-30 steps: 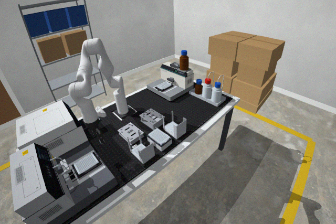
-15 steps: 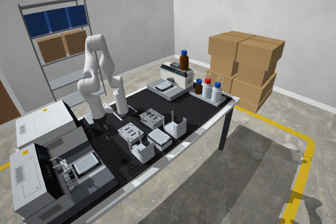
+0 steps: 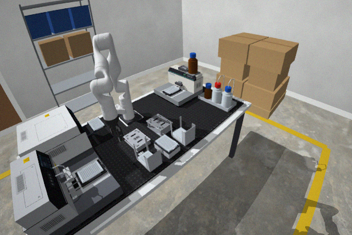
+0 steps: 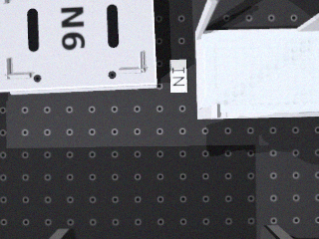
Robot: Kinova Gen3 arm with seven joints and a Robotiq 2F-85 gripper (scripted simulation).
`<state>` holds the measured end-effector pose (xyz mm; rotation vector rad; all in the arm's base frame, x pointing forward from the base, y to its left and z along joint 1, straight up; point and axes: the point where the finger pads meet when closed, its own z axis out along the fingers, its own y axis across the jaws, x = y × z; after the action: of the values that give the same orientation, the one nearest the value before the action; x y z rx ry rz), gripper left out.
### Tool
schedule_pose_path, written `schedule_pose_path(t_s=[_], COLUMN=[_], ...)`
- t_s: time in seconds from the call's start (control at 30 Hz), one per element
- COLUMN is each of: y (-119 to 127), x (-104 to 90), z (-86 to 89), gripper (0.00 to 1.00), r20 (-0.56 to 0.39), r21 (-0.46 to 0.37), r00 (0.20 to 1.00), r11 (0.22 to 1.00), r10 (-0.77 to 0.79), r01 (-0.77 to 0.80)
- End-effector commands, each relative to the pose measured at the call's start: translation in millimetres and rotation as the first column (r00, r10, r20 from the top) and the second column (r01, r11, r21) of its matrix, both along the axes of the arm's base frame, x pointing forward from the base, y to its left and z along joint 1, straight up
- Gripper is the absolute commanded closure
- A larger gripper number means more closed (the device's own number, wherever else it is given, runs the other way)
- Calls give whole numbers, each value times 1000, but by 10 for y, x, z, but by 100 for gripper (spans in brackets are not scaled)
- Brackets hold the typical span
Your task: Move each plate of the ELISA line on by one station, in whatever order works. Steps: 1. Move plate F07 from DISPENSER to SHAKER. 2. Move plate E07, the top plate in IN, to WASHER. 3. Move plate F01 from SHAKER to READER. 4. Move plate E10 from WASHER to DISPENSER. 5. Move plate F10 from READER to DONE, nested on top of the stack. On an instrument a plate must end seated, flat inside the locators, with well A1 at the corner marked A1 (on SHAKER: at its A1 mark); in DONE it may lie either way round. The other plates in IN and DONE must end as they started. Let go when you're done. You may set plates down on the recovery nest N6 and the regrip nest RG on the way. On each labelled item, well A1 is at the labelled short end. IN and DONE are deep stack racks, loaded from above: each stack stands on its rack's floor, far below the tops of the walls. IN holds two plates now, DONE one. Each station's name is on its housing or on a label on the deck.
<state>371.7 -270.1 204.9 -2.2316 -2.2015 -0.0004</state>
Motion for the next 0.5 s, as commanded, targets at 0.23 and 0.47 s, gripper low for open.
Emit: schedule_pose_path(t_s=[0.23,0.47], y=[283,516], x=[-7,-17], z=[11,11], gripper=[0,0], r20=[2,2], r21=[-2,-2], r00=[1000,1000], r11=[1000,1000], r10=[0,0], r01=[0,0])
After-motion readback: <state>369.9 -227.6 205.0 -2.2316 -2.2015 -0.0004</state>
